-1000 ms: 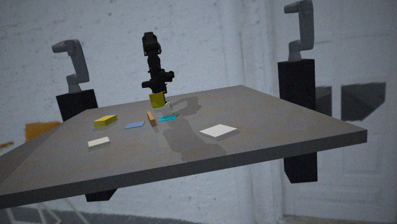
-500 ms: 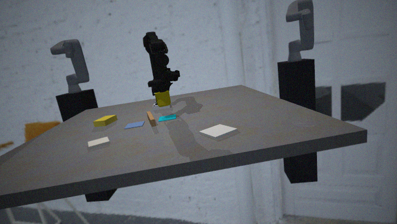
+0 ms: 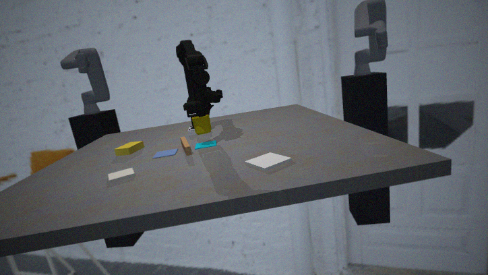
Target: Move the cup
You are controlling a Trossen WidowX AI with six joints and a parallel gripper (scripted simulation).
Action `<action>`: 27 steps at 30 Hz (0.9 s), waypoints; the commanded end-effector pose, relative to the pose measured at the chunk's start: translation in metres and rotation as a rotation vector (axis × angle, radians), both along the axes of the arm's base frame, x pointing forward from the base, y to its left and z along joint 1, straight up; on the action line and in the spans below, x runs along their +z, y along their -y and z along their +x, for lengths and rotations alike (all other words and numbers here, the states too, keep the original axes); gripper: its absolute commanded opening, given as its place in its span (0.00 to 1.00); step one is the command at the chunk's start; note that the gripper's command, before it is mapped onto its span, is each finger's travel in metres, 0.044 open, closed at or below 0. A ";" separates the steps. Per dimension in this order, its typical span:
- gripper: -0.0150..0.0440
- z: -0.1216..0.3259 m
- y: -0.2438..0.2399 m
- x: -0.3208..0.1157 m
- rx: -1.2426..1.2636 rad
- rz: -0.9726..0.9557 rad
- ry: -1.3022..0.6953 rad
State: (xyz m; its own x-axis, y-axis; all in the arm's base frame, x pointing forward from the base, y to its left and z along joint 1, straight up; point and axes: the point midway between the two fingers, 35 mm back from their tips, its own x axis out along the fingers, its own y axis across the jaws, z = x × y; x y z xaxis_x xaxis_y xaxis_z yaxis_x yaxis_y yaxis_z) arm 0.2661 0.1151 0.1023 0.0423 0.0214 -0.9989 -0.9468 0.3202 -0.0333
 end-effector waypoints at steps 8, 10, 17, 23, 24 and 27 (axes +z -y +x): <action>0.25 -0.001 0.000 -0.018 -0.003 -0.004 -0.008; 0.25 -0.001 0.000 -0.021 -0.003 -0.004 -0.008; 0.25 -0.002 0.000 -0.031 -0.003 -0.004 -0.008; 0.25 -0.002 0.000 -0.038 -0.003 -0.004 -0.008; 0.25 -0.002 0.000 -0.040 -0.003 -0.004 -0.008; 0.25 -0.002 0.000 -0.044 -0.003 -0.004 -0.008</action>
